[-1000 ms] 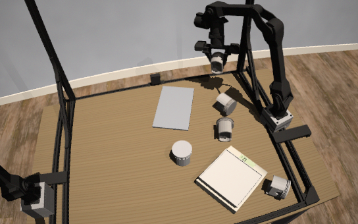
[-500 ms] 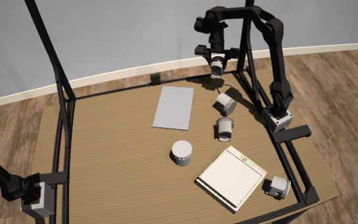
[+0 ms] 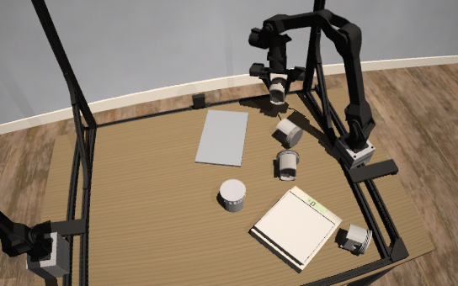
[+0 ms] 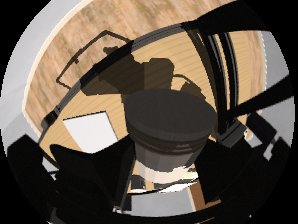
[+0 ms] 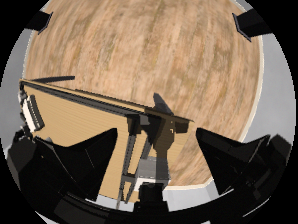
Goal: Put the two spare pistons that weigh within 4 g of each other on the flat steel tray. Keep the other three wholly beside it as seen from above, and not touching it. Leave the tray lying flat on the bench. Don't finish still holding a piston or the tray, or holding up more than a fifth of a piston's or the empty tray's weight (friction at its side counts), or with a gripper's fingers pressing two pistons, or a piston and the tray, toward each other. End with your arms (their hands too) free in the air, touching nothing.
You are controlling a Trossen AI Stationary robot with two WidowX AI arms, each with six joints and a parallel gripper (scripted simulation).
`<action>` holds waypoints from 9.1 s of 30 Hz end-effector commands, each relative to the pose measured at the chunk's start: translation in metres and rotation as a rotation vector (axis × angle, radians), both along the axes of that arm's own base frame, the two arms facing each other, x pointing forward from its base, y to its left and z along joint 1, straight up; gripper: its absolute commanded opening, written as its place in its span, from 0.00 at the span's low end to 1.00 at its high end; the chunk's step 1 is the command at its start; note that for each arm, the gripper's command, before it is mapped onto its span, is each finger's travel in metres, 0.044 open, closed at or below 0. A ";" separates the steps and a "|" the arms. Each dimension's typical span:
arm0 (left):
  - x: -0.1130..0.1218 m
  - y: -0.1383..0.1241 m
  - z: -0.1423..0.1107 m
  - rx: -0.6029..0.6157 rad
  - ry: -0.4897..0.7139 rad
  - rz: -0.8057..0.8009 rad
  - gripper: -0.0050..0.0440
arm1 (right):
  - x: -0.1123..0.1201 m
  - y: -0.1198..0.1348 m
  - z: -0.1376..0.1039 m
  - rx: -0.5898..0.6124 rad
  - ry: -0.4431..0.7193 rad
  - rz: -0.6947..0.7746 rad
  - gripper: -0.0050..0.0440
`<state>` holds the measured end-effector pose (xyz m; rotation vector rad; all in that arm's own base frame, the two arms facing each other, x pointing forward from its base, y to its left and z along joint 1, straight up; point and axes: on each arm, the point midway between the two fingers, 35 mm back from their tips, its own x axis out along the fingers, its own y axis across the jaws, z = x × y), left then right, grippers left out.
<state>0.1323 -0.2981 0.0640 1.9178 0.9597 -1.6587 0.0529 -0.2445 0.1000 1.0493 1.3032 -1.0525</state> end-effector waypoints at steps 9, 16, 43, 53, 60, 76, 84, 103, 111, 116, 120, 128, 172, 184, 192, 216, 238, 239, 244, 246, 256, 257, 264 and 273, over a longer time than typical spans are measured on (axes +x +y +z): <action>0.001 0.003 -0.019 0.007 -0.003 -0.003 0.43 | 0.000 0.000 0.000 0.001 -0.002 0.001 1.00; 0.001 0.004 -0.027 0.007 -0.003 -0.003 0.43 | 0.000 0.000 0.000 0.001 -0.002 0.001 1.00; 0.002 0.009 -0.069 0.007 -0.003 -0.003 0.43 | 0.000 0.000 0.000 0.001 -0.002 0.001 1.00; 0.002 0.009 -0.071 0.007 -0.003 -0.003 0.87 | 0.000 0.000 0.000 0.001 -0.002 0.001 1.00; 0.002 0.009 -0.071 0.007 -0.003 -0.003 0.87 | 0.000 0.000 0.000 0.001 -0.002 0.001 1.00; 0.002 0.007 -0.063 0.007 -0.003 -0.003 0.87 | 0.000 0.000 0.000 0.001 -0.002 0.001 1.00; 0.001 0.005 -0.053 0.007 -0.003 -0.003 0.87 | 0.000 0.000 0.000 0.001 -0.002 0.001 1.00; 0.000 -0.002 -0.026 0.007 -0.003 -0.003 0.87 | 0.000 0.000 0.000 0.001 -0.002 0.001 1.00; -0.001 -0.005 -0.013 0.007 -0.003 -0.003 0.87 | 0.000 0.000 0.000 0.001 -0.002 0.001 1.00; -0.001 -0.006 -0.007 0.004 -0.002 -0.003 0.87 | 0.000 0.000 0.000 0.001 -0.002 0.001 1.00; -0.001 -0.006 0.003 0.004 -0.002 -0.003 0.87 | 0.000 0.000 0.000 0.001 -0.002 0.001 1.00; -0.001 -0.006 0.043 0.004 -0.002 -0.003 0.87 | 0.000 0.000 0.000 0.001 -0.002 0.001 1.00; -0.001 -0.006 0.067 -0.156 -0.062 0.780 0.87 | 0.000 0.000 0.000 0.001 -0.002 0.001 1.00; -0.001 -0.006 0.067 -0.218 -0.087 1.092 0.87 | 0.000 0.000 0.000 0.001 -0.002 0.001 1.00; -0.002 -0.005 0.065 -0.230 -0.090 1.165 0.87 | 0.000 0.000 0.000 0.001 -0.002 0.001 1.00; 0.047 0.029 0.064 -0.220 -0.119 1.416 0.87 | 0.000 0.000 0.000 0.001 -0.002 0.001 1.00; 0.109 0.094 0.064 -0.207 -0.154 1.689 0.87 | 0.000 0.000 0.000 0.001 -0.002 0.001 1.00; 0.111 0.098 0.064 -0.206 -0.157 1.716 0.87 | 0.000 0.000 0.000 0.001 -0.002 0.001 1.00; 0.125 0.119 0.064 -0.203 -0.164 1.771 0.87 | 0.000 0.000 0.000 0.001 -0.002 0.001 1.00; 0.130 0.128 0.064 -0.200 -0.171 1.824 0.87 | 0.000 0.000 0.000 0.001 -0.002 0.001 1.00; 0.146 0.164 0.064 -0.191 -0.189 1.962 0.87 | 0.000 0.000 0.000 0.001 -0.002 0.001 1.00; 0.148 0.169 0.064 -0.189 -0.193 1.989 0.87 | 0.000 0.000 0.000 0.001 -0.002 0.001 1.00; 0.158 0.202 0.064 -0.183 -0.204 2.074 0.87 | 0.000 0.000 0.000 0.001 -0.002 0.001 1.00; 0.164 0.237 0.064 -0.172 -0.222 2.209 0.87 | 0.000 0.000 0.000 0.001 -0.002 0.001 1.00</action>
